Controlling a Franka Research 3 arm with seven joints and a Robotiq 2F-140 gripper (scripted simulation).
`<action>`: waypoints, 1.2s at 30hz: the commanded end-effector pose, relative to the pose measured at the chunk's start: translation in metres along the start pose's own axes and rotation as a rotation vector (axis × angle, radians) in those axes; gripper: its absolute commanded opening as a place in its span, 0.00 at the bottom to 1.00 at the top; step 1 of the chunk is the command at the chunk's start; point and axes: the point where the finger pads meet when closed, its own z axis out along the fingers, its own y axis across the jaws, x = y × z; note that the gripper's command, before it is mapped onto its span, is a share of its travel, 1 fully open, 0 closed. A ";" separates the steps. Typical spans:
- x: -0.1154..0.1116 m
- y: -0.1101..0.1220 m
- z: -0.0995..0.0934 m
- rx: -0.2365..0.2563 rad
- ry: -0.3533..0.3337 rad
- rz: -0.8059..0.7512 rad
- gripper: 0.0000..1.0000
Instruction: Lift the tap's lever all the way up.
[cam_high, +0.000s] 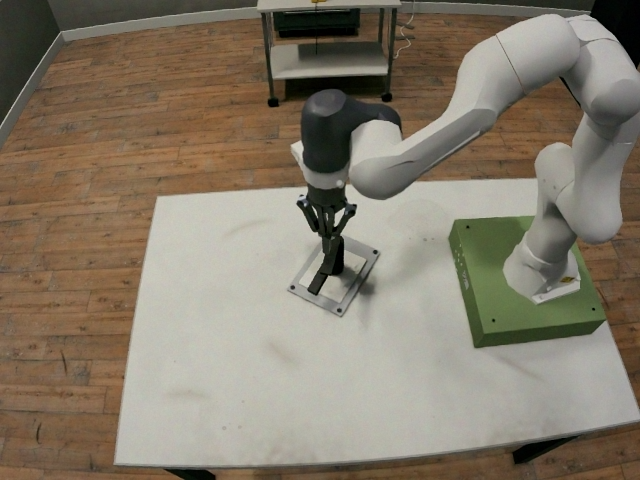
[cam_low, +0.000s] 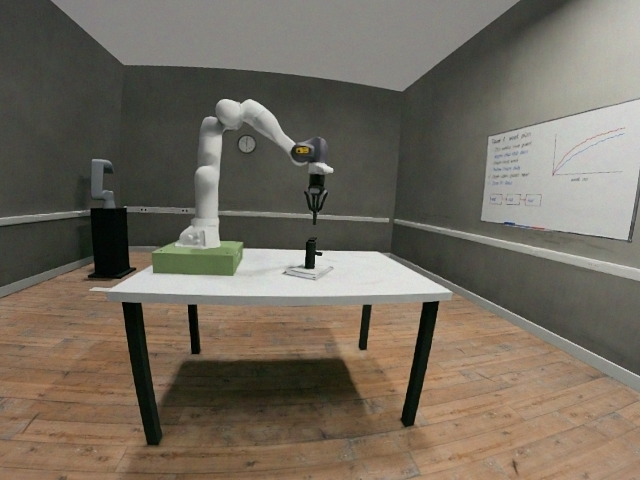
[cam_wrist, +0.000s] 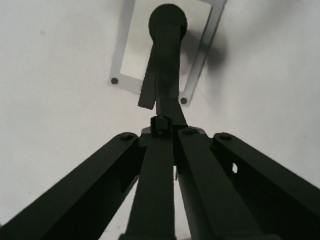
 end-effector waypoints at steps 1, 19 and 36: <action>-0.002 0.001 0.000 0.001 -0.003 -0.004 0.10; -0.002 0.001 0.000 0.001 -0.003 -0.004 0.45; -0.002 0.001 0.000 0.001 -0.003 -0.004 0.45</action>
